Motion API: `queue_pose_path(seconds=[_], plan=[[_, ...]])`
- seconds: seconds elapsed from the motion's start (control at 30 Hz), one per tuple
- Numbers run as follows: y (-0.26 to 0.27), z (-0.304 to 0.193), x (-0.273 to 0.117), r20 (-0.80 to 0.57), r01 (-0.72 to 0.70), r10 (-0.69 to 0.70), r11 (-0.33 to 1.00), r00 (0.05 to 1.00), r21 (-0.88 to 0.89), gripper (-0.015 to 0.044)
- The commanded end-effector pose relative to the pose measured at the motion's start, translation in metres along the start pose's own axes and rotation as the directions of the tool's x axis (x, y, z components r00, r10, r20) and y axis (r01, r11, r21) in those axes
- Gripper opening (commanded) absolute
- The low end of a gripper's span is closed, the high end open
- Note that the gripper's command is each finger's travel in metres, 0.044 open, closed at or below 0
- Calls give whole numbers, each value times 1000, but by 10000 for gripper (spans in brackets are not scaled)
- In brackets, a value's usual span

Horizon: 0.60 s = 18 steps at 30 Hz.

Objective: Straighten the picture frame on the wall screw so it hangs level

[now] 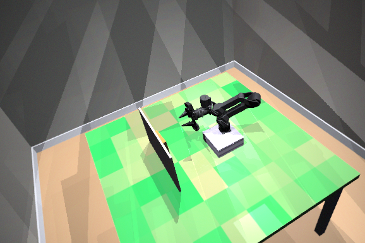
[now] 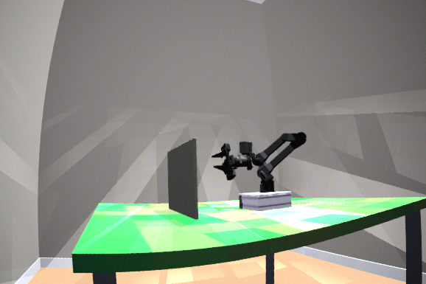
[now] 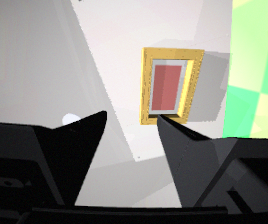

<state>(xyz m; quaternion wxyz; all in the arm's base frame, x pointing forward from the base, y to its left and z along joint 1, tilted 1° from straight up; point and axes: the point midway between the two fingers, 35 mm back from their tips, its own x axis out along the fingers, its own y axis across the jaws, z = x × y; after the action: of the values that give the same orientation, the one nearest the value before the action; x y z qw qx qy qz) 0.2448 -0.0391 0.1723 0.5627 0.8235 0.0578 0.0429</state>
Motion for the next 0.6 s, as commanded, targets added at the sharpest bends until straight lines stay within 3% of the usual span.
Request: queue_pose_path(seconds=[0.0, 0.23, 0.57], plan=[[-11, 1, 12, 4, 12, -12, 1000, 1000, -23, 260], [-31, -5, 35, 2, 20, -20, 996, 1000, -82, 260], [-31, -5, 37, 2, 20, -20, 996, 1000, -83, 260]])
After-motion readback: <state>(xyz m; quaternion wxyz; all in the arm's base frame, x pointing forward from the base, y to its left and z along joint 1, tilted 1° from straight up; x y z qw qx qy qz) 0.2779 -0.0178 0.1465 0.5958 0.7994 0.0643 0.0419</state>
